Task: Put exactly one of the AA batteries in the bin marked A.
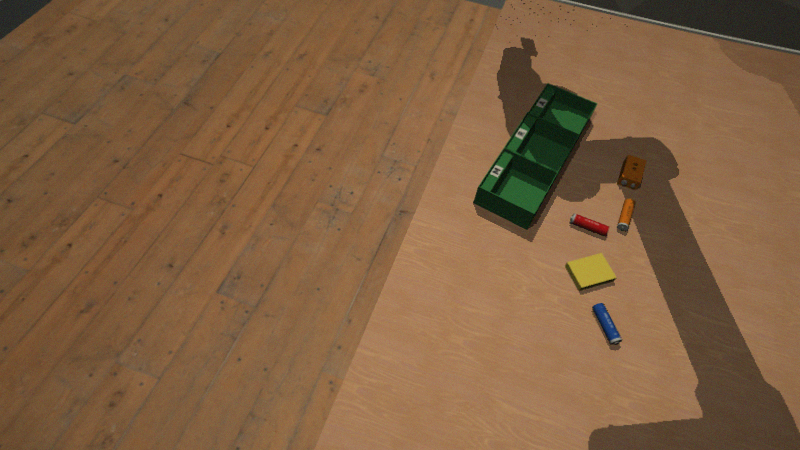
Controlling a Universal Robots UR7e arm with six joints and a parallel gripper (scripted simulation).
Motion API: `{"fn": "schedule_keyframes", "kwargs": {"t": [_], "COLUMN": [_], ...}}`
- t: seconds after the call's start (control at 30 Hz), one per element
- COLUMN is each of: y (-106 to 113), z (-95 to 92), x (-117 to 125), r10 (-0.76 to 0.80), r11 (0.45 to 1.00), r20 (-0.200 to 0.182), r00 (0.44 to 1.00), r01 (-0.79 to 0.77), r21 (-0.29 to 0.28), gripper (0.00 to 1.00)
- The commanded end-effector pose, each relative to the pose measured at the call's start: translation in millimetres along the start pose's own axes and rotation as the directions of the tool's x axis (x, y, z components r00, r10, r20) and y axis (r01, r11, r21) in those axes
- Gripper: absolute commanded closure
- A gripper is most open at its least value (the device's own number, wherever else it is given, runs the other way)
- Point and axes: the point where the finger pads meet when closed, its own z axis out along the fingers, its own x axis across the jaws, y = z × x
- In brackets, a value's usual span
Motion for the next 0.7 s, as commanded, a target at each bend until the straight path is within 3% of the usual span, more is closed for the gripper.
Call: {"fn": "schedule_keyframes", "kwargs": {"t": [0.0,0.53,0.57,0.67], "y": [0,0,1,1], "z": [-0.9,-0.9,7.4,25.2], "x": [0,0,1,3], "r10": [0.0,0.0,0.0,0.0], "r11": [1.0,1.0,1.0,1.0], "r20": [0.002,0.002,0.002,0.002], "r00": [1.0,1.0,1.0,1.0], "r01": [0.0,0.0,0.0,0.0], "r21": [-0.001,-0.001,-0.001,-0.001], "gripper": [0.0,0.0,0.69,0.69]}}
